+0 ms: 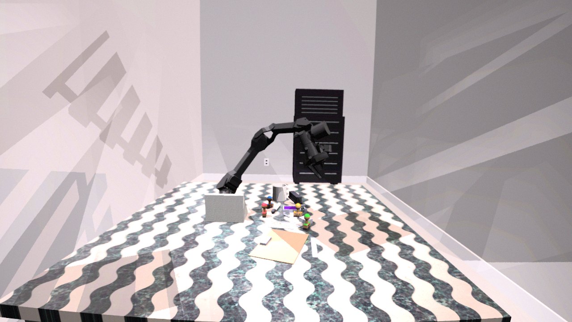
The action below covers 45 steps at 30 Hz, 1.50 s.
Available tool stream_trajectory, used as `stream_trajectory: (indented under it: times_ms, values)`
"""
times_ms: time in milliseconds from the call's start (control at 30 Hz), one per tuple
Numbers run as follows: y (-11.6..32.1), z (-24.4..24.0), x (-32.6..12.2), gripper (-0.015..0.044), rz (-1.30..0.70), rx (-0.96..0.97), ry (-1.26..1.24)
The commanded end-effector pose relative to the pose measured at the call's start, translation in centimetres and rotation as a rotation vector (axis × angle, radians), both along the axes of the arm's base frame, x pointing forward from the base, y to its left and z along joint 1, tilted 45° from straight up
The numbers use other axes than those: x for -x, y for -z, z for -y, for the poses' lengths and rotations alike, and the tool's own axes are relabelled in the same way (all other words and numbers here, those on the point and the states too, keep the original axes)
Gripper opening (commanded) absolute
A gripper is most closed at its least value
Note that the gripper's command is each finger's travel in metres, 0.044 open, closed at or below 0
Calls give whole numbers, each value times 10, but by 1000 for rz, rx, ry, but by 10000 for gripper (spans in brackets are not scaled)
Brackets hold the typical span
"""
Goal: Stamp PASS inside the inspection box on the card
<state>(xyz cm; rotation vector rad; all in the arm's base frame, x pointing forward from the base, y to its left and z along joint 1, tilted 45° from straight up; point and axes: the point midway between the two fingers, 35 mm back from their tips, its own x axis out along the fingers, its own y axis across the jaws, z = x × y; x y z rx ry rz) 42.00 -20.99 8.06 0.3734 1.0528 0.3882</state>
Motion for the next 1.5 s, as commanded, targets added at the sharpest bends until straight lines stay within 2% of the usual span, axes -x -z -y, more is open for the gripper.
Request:
stream_trajectory:
  times_ms: [0, 133, 200, 1467]
  values:
    - [50, -26, 10, 214, -169, -105, -55]
    - [99, -59, 31, 214, -370, -230, -113]
    - [106, -65, 36, 214, -404, -251, -123]
    - [145, -102, 34, 214, -404, -252, -123]
